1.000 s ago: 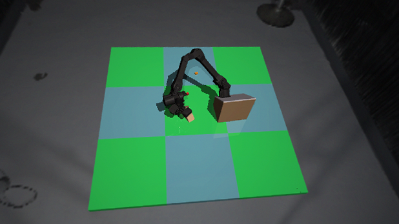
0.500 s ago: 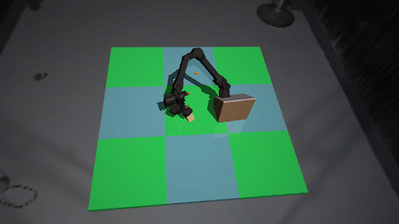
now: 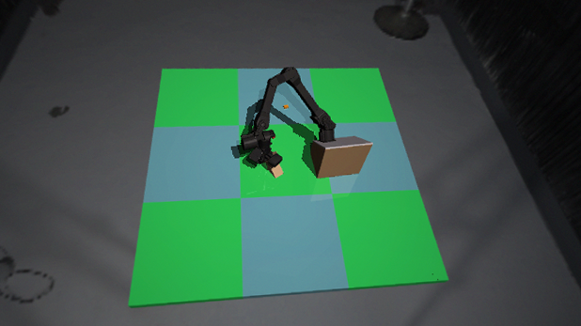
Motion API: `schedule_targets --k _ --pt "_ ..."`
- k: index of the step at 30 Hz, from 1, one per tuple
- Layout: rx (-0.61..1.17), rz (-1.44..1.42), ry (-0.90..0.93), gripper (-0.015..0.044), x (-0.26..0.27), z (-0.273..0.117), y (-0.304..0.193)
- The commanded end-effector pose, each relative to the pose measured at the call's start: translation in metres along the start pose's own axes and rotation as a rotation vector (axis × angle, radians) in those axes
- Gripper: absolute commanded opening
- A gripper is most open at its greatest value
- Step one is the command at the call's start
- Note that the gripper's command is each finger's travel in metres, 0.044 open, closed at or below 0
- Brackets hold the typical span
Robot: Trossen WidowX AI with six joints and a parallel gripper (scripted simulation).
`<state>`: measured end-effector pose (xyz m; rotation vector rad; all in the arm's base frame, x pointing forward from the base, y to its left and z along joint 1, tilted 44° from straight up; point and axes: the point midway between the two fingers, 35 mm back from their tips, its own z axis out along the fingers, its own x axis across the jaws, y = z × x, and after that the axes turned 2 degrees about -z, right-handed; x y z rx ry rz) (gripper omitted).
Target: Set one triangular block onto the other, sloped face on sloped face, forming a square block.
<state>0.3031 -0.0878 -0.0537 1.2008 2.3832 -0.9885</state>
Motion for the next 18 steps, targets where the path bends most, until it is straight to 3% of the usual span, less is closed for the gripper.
schedule_targets --k 1,18 --pt "0.015 -0.008 0.004 0.0 0.002 0.003 -0.009" --pt "0.016 -0.008 0.004 0.0 0.002 0.003 -0.022"
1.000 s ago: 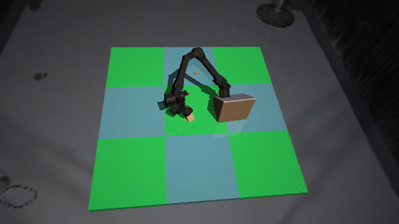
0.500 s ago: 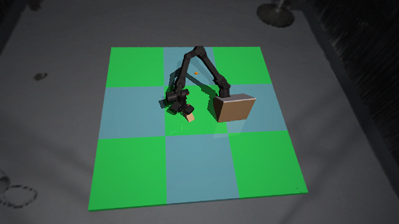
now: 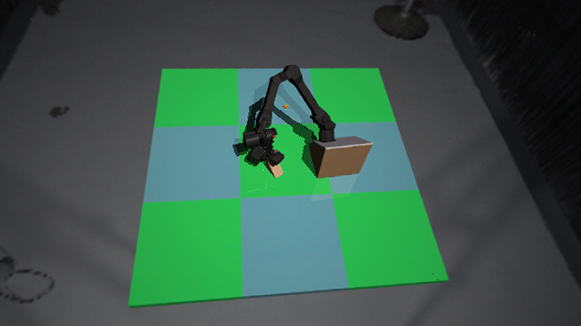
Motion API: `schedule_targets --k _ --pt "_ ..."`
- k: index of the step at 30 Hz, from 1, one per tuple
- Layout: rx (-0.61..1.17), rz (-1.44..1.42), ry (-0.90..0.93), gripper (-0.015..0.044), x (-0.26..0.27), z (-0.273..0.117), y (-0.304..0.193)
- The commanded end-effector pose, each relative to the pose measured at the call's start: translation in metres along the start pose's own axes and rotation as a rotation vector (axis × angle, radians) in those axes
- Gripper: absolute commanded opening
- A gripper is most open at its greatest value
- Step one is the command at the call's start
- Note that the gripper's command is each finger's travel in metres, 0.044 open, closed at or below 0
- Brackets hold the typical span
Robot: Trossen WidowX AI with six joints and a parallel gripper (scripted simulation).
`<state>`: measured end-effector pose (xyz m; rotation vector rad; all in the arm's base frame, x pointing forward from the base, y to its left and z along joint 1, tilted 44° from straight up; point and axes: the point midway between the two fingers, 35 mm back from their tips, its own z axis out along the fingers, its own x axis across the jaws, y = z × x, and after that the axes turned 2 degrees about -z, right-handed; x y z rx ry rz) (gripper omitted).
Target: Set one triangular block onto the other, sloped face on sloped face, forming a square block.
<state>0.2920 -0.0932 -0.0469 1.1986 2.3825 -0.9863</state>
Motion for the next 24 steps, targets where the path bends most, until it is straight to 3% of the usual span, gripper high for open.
schedule_targets --k 1,24 --pt "0.018 -0.008 0.006 0.0 0.002 0.004 -0.009" --pt "0.019 -0.009 0.006 0.0 0.003 0.004 -0.023"
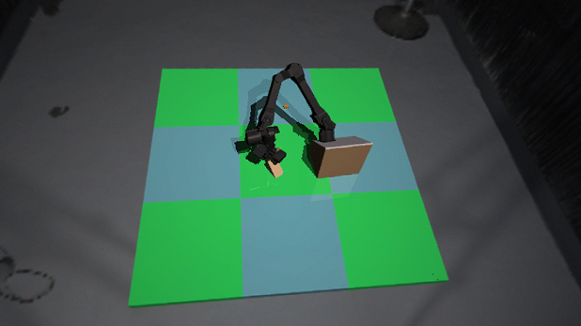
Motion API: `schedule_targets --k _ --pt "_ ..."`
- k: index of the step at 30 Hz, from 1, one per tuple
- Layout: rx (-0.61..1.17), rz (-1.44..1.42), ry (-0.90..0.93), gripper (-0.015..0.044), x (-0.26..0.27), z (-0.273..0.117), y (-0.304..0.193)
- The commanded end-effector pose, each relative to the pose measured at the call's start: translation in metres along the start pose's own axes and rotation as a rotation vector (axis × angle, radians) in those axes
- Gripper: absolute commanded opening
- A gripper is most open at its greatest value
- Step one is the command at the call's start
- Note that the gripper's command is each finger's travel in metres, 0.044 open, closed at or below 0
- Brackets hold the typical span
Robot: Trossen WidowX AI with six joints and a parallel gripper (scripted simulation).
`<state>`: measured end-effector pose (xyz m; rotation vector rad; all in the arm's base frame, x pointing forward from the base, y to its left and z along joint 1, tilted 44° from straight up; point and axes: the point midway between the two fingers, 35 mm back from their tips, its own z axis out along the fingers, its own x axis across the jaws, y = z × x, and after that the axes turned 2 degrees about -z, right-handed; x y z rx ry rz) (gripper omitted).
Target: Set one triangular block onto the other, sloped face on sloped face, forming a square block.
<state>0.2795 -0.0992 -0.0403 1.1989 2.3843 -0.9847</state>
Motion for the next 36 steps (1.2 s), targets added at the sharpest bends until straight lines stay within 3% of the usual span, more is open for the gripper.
schedule_targets --k 1,36 --pt "0.02 -0.008 0.005 0.0 0.002 0.004 -0.008" --pt "0.021 -0.009 0.005 0.0 0.003 0.004 -0.028"
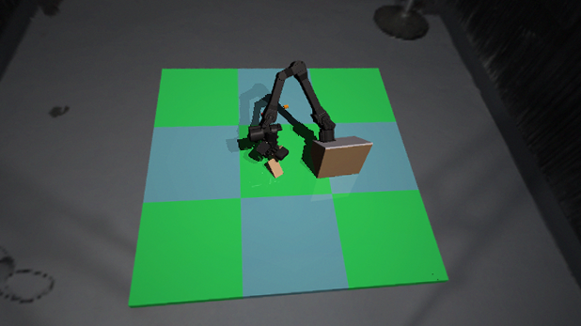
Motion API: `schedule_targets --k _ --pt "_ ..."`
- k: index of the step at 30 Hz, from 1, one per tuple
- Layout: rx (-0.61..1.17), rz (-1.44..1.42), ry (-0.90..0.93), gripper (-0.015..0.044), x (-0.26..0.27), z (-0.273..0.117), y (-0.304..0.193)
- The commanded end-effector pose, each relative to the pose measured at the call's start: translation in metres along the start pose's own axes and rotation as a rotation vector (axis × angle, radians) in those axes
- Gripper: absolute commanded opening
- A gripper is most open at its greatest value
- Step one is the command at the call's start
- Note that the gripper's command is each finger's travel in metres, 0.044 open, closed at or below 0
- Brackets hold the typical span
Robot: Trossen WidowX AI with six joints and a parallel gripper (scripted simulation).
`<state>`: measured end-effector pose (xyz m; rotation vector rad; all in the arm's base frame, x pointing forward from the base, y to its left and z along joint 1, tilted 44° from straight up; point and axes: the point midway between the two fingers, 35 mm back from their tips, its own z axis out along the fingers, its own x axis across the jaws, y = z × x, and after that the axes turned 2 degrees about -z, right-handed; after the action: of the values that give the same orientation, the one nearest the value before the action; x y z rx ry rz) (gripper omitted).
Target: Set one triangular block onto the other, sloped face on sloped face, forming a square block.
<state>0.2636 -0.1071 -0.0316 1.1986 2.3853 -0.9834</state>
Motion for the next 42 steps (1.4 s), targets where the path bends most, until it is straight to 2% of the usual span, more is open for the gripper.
schedule_targets --k 1,42 --pt "0.022 -0.009 0.004 0.0 0.002 0.004 -0.008" --pt "0.023 -0.009 0.004 0.0 0.003 0.003 -0.028"
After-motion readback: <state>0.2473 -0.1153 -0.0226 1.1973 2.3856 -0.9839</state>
